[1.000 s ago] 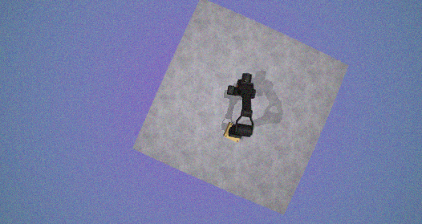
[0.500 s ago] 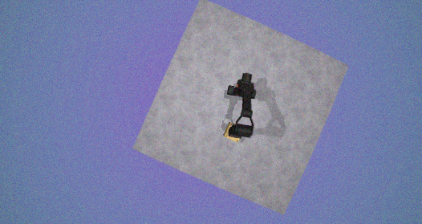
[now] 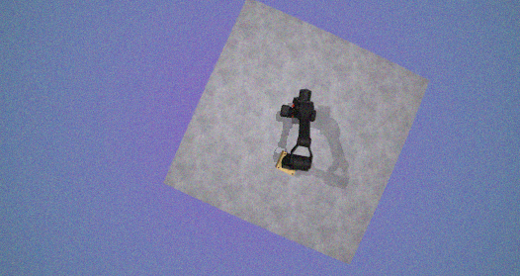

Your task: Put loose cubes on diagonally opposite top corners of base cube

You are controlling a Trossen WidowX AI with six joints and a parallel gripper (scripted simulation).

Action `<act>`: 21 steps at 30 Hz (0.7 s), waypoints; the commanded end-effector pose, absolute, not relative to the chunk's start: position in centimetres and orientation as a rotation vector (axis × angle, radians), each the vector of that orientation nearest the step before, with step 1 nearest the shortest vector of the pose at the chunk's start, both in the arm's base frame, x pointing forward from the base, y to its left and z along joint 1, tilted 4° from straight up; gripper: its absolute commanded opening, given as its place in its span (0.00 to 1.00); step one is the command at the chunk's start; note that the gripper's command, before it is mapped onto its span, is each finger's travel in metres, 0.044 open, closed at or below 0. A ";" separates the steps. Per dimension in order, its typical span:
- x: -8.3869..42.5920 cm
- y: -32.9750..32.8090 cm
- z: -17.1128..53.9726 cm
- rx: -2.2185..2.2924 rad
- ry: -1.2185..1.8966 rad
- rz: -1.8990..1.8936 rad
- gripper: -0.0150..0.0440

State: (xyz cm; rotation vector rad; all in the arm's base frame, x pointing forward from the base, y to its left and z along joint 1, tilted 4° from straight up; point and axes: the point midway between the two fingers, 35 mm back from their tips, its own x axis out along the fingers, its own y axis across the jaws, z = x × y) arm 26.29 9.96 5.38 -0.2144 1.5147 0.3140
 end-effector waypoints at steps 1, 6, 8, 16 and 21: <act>26.4 10.0 6.2 -0.215 1.501 0.318 0.60; 26.4 9.9 6.7 -0.215 1.501 0.318 0.60; 26.4 9.9 6.9 -0.215 1.501 0.318 0.60; 26.4 9.9 7.8 -0.215 1.501 0.318 0.60; 26.4 9.8 8.3 -0.215 1.501 0.318 0.60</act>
